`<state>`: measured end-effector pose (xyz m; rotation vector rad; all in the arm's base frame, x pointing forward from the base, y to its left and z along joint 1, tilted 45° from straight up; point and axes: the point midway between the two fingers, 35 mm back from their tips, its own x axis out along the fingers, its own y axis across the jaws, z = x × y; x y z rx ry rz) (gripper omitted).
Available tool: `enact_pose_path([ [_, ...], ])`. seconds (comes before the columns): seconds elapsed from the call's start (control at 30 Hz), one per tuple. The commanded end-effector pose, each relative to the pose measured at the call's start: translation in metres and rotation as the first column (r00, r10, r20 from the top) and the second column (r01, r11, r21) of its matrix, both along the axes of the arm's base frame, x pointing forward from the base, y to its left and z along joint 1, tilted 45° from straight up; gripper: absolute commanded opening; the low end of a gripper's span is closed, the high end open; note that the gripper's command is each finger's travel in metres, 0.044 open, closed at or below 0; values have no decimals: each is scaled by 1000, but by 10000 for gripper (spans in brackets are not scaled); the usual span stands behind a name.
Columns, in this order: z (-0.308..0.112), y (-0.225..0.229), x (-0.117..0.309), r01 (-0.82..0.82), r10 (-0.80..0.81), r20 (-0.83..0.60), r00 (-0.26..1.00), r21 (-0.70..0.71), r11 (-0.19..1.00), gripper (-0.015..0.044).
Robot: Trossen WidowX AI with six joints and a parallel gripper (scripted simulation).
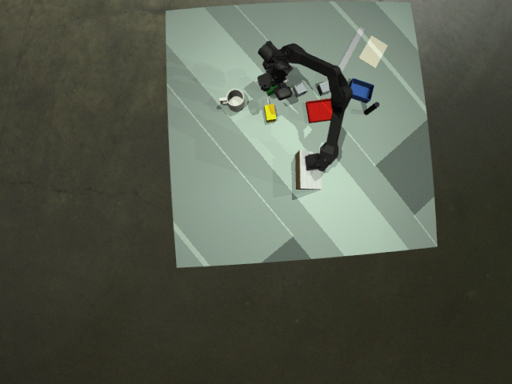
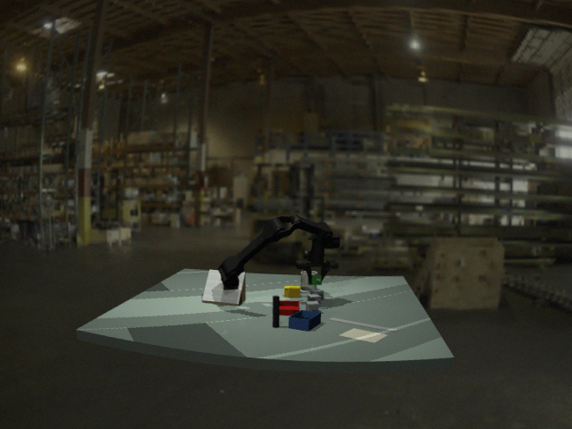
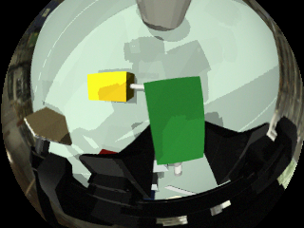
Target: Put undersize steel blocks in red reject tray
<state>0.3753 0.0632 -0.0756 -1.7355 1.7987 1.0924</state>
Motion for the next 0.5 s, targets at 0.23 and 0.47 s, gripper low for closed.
enact_pose_path([
  [0.23,31,-9,-68,-485,609,-597,523,379,788,0],
  [0.47,43,-16,-98,-489,758,-639,132,623,611,0],
])
